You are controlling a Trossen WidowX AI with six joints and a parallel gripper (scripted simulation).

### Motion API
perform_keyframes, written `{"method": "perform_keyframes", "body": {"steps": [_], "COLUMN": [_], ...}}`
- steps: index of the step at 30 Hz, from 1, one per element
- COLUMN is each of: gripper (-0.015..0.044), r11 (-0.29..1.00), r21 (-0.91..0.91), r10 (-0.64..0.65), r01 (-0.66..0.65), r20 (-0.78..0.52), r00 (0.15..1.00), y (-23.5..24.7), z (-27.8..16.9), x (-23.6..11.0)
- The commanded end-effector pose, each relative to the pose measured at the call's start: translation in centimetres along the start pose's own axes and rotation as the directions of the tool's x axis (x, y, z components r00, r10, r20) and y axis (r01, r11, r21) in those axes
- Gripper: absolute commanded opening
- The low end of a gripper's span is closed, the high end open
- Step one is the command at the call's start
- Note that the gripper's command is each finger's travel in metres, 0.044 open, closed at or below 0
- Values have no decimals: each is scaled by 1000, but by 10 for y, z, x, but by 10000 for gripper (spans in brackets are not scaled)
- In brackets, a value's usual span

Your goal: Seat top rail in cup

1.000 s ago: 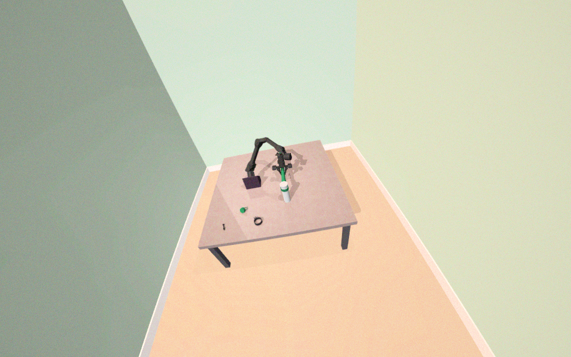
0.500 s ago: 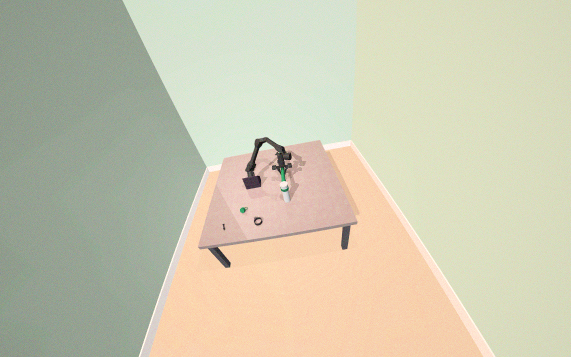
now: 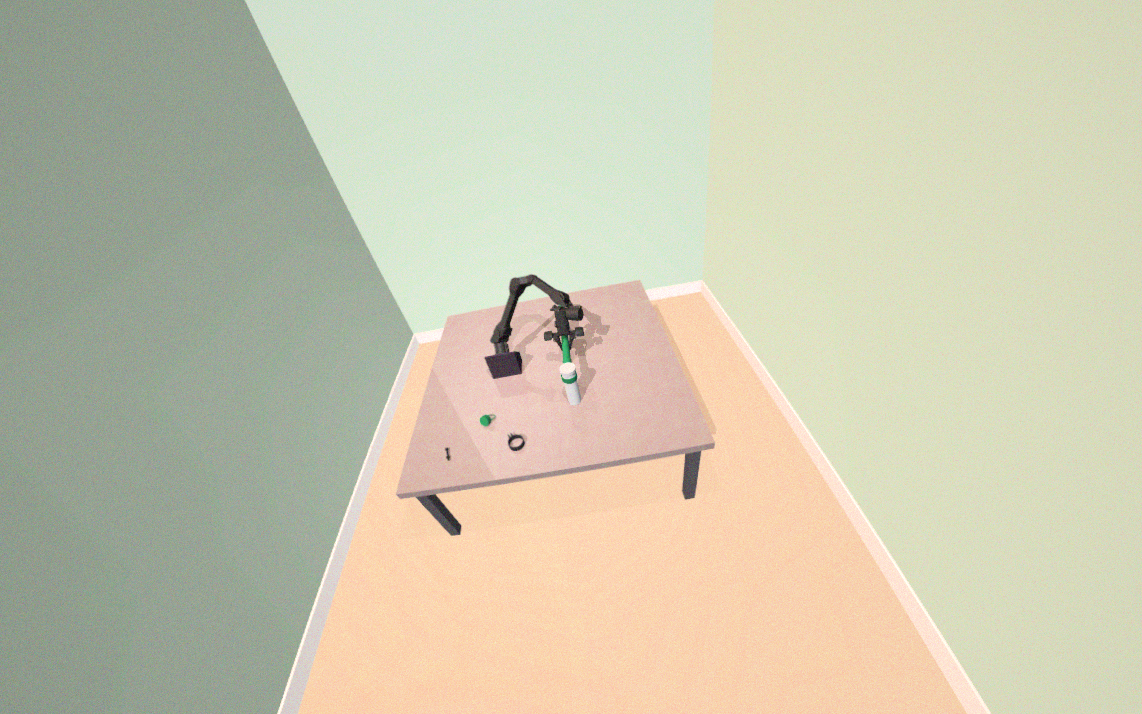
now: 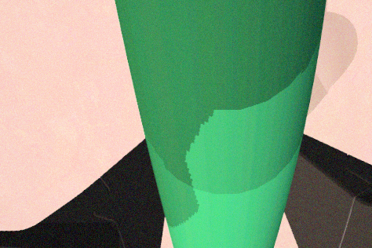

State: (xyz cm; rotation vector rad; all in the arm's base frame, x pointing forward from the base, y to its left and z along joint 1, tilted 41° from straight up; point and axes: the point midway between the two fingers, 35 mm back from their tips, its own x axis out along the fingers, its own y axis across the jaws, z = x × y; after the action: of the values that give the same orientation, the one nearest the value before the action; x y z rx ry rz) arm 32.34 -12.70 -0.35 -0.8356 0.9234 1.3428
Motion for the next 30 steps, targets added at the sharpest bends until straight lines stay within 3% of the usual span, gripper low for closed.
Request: {"method": "perform_keyframes", "body": {"steps": [1, 30], "gripper": [0, 0], "r11": [1000, 1000], "r21": [10, 9], "r10": [-9, -10], "r01": [10, 10], "r20": [-16, -16], "r00": [1000, 1000], "y": [0, -1], "z": [-9, -20], "x": [-3, 2]}}
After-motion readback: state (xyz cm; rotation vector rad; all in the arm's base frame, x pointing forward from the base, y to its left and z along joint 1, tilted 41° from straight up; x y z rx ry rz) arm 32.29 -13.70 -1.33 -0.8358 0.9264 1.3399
